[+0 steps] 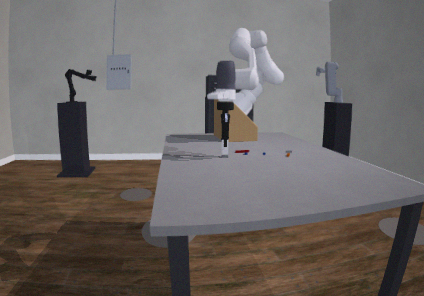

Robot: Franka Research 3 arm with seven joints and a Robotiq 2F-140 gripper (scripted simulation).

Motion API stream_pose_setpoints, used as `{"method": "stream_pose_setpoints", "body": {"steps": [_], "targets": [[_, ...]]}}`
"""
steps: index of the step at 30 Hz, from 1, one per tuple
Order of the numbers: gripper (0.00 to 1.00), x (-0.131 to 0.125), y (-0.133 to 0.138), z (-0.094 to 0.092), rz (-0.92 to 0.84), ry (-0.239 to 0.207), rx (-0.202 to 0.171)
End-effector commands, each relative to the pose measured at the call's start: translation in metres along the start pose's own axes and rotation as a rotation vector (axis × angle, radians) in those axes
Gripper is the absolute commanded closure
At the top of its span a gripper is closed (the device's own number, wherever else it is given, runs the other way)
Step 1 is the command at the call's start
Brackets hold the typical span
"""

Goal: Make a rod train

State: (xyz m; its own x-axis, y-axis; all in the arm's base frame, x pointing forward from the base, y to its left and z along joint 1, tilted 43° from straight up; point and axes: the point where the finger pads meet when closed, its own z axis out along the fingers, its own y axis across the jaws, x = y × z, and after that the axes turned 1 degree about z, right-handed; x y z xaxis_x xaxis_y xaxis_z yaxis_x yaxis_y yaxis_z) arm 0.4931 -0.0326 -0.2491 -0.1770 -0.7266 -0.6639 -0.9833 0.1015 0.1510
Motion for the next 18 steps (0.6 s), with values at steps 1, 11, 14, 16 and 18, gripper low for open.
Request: {"method": "stream_pose_setpoints", "body": {"steps": [1, 11, 14, 16, 18], "targets": [[0.85, 0.001, 0.000, 0.001, 0.005, 0.001, 0.002], [0.85, 0.001, 0.000, 0.009, 0.005, 0.001, 0.002], [0.85, 0.001, 0.000, 0.011, 0.005, 0.001, 0.002], [0.85, 0.001, 0.000, 0.013, 0.005, 0.001, 0.002], [0.85, 0.001, 0.000, 0.014, 0.005, 0.001, 0.002]]}}
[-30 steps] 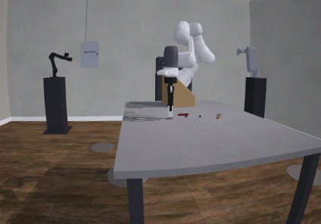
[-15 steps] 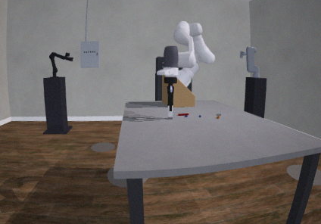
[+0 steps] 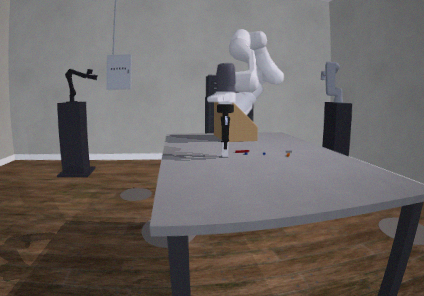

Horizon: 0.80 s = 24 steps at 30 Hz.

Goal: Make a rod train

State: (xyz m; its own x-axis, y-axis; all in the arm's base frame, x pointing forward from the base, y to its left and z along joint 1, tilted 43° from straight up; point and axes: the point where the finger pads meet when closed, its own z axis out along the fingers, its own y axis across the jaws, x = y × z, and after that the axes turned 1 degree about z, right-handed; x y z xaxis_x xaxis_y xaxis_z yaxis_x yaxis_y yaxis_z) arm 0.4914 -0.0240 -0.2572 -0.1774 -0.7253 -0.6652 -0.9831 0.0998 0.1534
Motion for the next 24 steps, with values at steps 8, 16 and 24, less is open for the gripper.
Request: {"method": "stream_pose_setpoints", "body": {"steps": [8, 16, 24], "targets": [[0.85, 0.0015, -0.0014, 0.0052, 0.005, 0.003, 0.005], [0.85, 0.0015, -0.0014, 0.0052, 0.005, 0.003, 0.005], [0.85, 0.0015, -0.0014, 0.0052, 0.005, 0.003, 0.005]]}}
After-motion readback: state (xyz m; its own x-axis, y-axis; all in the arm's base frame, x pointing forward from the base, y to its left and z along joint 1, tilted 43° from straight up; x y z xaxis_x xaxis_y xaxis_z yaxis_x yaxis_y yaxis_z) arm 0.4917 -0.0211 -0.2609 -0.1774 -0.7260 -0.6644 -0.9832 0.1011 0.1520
